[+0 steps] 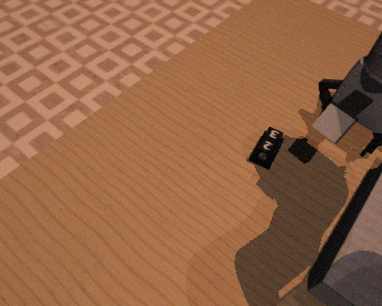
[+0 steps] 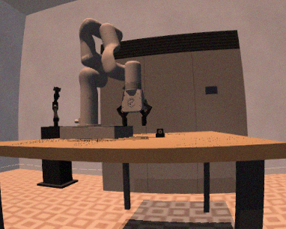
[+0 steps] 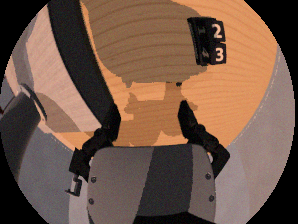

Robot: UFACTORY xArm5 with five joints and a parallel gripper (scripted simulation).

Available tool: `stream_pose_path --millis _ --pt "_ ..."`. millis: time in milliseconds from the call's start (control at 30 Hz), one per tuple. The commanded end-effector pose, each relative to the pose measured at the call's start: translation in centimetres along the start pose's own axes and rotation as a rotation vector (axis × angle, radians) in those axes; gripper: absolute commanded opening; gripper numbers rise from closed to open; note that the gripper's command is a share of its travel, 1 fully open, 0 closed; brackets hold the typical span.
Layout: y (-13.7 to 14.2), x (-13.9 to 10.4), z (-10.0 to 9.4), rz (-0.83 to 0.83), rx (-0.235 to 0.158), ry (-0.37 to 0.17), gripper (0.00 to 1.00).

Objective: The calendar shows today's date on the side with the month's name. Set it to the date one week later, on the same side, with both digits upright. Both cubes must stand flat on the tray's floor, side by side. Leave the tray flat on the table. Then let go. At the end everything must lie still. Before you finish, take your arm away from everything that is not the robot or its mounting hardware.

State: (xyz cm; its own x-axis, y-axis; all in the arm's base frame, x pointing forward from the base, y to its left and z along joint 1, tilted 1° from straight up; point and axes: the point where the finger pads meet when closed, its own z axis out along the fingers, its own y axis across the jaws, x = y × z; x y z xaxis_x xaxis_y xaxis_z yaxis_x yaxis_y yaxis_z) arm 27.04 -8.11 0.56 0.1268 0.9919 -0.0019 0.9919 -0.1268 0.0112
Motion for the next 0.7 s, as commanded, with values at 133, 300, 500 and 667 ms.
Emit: stream_pose_path --millis 133,300,500,667 --pt "-0.1 2.0 -0.1 0.075 -0.003 0.001 1.0" --pt "-0.1 2.4 -0.1 0.169 -0.003 0.001 1.0" --pt "-0.3 4.6 -0.1 0.225 -0.002 0.002 1.0" --pt "-0.3 4.9 -0.1 0.308 -0.002 0.002 1.0"
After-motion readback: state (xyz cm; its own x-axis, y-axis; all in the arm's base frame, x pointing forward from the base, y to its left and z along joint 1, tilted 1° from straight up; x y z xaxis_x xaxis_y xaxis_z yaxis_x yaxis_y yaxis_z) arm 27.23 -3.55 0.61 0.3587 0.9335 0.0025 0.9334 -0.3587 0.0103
